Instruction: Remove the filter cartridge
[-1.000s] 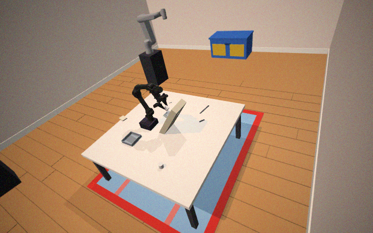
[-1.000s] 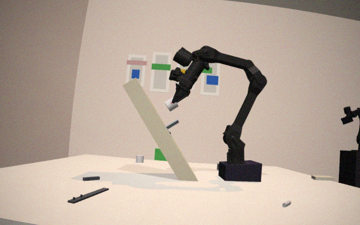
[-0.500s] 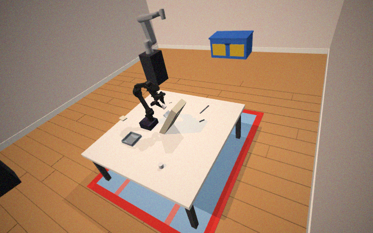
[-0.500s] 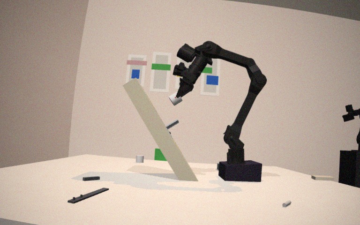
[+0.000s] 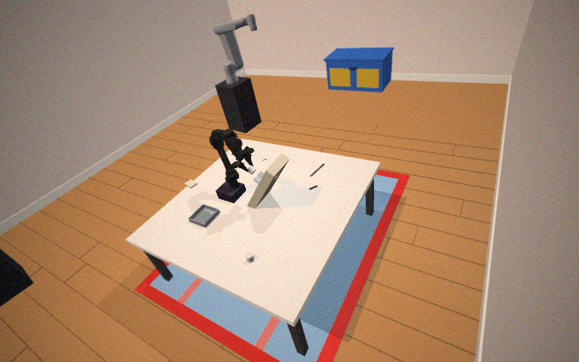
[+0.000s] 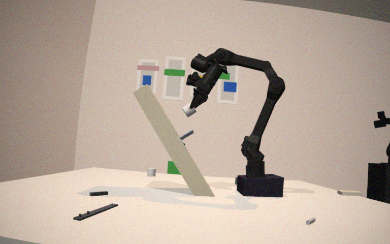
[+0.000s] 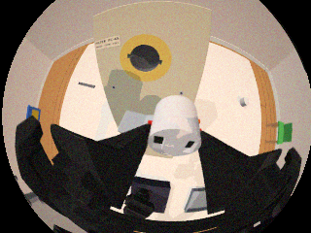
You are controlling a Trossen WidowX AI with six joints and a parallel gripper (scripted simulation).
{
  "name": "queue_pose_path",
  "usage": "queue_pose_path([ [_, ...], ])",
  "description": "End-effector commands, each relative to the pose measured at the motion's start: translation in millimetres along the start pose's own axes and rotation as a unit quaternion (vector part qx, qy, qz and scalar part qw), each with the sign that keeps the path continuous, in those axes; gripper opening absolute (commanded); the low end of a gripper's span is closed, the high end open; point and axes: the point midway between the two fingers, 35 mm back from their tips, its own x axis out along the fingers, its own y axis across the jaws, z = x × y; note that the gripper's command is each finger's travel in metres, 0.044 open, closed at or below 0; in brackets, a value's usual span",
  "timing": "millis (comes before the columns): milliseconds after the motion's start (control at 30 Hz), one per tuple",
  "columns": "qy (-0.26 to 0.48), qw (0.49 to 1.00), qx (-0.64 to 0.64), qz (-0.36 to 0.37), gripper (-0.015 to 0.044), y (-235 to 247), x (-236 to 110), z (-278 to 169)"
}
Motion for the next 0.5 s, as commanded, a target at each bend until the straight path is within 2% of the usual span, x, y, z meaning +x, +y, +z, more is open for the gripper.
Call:
queue_pose_path([
  [0,-0.006,1.0,-0.002,0.0,0.0,-10,-1,1],
  [300,-0.005,1.0,0.003,-0.001,0.0,-26,2,-2],
  [467,-0.004,0.998,0.047,-0.028,0.0,-46,3,-9],
])
